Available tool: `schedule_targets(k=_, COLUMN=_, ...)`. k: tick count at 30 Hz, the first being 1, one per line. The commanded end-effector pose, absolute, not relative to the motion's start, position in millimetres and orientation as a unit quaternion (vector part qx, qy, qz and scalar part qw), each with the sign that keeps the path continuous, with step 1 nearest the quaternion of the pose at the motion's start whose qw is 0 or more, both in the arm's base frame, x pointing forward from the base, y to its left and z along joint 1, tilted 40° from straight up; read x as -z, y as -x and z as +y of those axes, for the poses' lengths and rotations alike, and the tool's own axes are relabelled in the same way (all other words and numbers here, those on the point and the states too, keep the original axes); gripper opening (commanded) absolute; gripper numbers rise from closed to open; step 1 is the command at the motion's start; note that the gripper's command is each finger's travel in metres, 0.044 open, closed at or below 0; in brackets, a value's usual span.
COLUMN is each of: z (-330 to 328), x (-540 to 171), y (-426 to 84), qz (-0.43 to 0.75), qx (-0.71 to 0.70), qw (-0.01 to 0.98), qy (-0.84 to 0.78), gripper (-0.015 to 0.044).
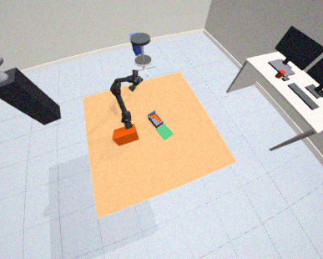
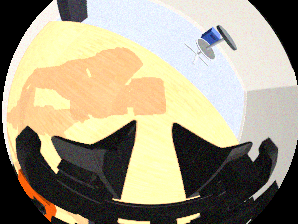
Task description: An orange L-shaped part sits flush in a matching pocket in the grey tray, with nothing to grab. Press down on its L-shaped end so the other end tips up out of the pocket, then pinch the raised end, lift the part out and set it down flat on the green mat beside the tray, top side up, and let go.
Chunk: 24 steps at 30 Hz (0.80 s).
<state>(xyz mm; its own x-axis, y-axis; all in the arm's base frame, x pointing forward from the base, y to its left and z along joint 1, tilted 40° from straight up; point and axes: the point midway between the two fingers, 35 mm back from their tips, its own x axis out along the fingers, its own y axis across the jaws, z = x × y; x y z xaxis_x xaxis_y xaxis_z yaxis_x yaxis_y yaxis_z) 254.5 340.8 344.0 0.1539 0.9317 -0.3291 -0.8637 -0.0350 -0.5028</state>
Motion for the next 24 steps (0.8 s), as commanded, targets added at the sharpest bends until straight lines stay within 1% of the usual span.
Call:
schedule_targets(k=1, z=295, x=-300, y=-295, qz=0.06, qx=-0.619, qw=0.726, qy=0.294, gripper=0.018)
schedule_targets(k=7, z=209, x=-239, y=-334, qz=0.232, qx=-0.551, qw=0.767, qy=0.234, gripper=0.018)
schedule_targets(k=12, z=128, x=-192, y=-340, qz=0.372, qx=-0.48, qw=0.781, qy=0.148, gripper=0.018)
schedule_targets(k=15, z=79, x=-167, y=-331, qz=0.452, qx=-0.43, qw=0.778, qy=0.075, gripper=0.018)
schedule_targets(k=19, z=23, x=-142, y=-304, qz=0.539, qx=-0.361, qw=0.76, qy=-0.038, gripper=0.018)
schedule_targets(k=24, z=-23, x=-126, y=-265, qz=0.605, qx=-0.29, qw=0.72, qy=-0.175, gripper=0.018)
